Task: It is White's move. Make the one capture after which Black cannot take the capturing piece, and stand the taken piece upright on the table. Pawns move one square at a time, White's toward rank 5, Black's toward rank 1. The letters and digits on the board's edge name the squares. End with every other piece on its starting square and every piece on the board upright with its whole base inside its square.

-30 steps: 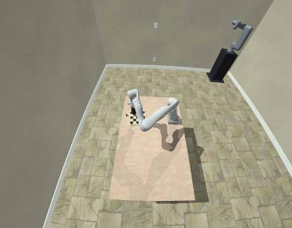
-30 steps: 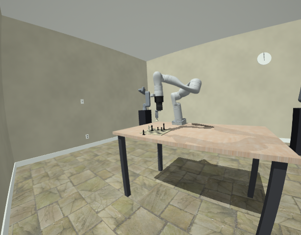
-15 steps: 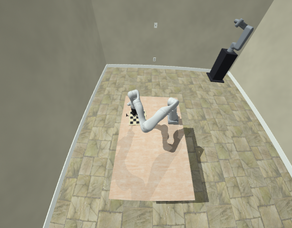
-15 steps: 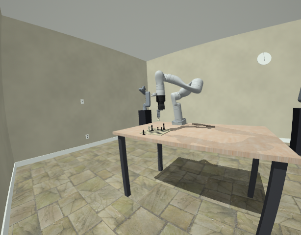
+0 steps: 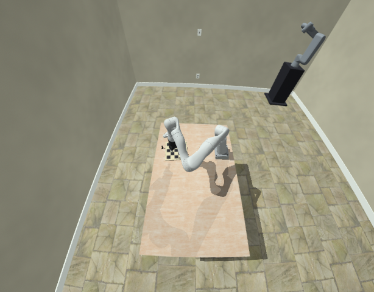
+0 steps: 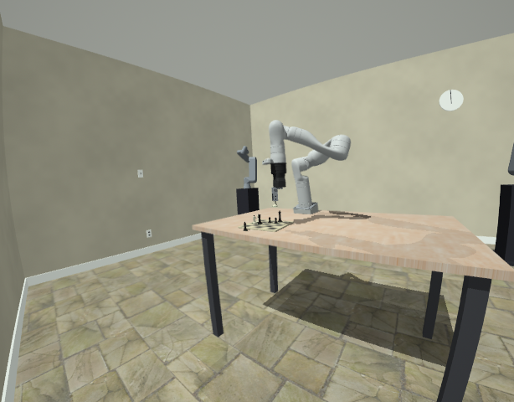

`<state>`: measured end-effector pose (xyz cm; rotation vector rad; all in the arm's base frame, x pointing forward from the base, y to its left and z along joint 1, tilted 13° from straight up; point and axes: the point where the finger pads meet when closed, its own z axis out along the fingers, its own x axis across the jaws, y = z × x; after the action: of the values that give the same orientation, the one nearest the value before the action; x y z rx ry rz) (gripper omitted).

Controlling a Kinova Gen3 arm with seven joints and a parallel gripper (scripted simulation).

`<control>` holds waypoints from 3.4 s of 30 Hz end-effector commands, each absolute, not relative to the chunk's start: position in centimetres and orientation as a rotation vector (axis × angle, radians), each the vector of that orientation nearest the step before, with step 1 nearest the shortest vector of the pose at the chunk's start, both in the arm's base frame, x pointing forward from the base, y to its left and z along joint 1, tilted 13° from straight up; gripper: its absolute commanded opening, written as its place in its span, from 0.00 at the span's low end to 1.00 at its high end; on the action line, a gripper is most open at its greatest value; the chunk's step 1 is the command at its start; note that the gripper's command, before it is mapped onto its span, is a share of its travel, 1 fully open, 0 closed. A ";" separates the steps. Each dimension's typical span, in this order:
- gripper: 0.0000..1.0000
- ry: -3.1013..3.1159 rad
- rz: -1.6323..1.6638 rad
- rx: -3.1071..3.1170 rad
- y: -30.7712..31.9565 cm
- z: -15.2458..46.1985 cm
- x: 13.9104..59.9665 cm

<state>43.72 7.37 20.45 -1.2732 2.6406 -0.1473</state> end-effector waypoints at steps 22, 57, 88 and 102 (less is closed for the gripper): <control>0.00 2.640 -0.147 -1.274 7.4 13.8 45.4; 0.00 2.640 -0.147 -1.274 7.5 11.1 46.0; 0.00 2.640 -0.147 -1.274 7.5 10.9 46.1; 0.00 2.640 -0.147 -1.274 7.5 10.7 46.1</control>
<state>46.08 7.44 10.68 -1.2742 2.6415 -0.1472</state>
